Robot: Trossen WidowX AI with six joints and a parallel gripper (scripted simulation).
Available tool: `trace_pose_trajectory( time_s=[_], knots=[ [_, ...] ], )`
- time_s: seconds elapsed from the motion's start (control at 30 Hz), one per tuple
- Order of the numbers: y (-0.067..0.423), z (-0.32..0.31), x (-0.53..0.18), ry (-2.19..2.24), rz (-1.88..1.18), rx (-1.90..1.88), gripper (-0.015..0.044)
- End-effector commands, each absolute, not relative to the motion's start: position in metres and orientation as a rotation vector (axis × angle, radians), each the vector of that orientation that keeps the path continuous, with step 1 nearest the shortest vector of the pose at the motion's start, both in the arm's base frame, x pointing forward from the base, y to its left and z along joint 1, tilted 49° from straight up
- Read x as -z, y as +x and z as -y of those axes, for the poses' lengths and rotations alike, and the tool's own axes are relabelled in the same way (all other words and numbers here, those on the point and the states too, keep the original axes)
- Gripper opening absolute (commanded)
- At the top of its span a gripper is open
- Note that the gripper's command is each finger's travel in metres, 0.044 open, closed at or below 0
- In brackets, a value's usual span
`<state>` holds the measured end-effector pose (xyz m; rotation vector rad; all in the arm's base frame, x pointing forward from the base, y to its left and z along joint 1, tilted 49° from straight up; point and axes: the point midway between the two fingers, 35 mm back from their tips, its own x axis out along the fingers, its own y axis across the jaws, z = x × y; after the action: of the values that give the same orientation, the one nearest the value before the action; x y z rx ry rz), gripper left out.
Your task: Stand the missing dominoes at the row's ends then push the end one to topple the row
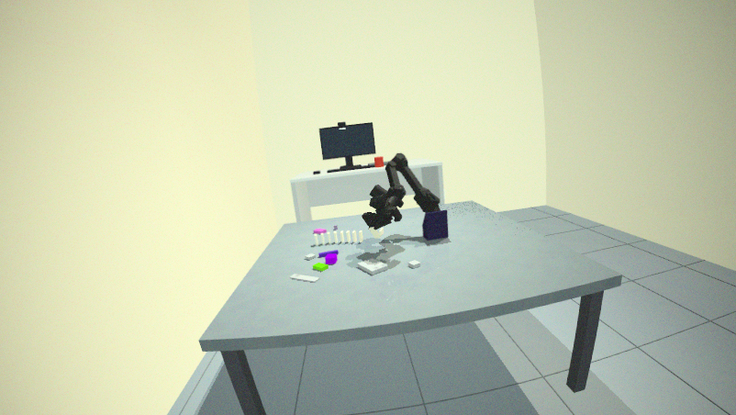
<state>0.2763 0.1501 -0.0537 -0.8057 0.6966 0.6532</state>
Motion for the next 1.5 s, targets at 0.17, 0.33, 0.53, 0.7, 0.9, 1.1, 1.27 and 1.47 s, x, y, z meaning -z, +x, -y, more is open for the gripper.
trace_pose_trajectory(
  time_s=[0.17,0.33,0.53,0.7,0.9,1.1,1.27,1.47],
  knots=[
    [0.267,-0.142,0.033,-0.83,-0.525,-0.679,0.0107],
    [0.261,-0.138,0.02,-0.849,-0.427,-0.684,0.0107],
    [0.251,-0.132,0.001,-0.876,-0.309,-0.683,0.0107],
    [0.247,-0.13,-0.007,-0.89,-0.259,-0.68,0.0107],
    [0.247,-0.13,-0.007,-0.89,-0.259,-0.68,0.0107],
    [0.247,-0.13,-0.007,-0.89,-0.259,-0.68,0.0107],
    [0.247,-0.13,-0.006,-0.89,-0.259,-0.68,0.0107],
    [0.254,-0.122,0.003,-0.902,-0.272,-0.694,0.0107]
  ],
)
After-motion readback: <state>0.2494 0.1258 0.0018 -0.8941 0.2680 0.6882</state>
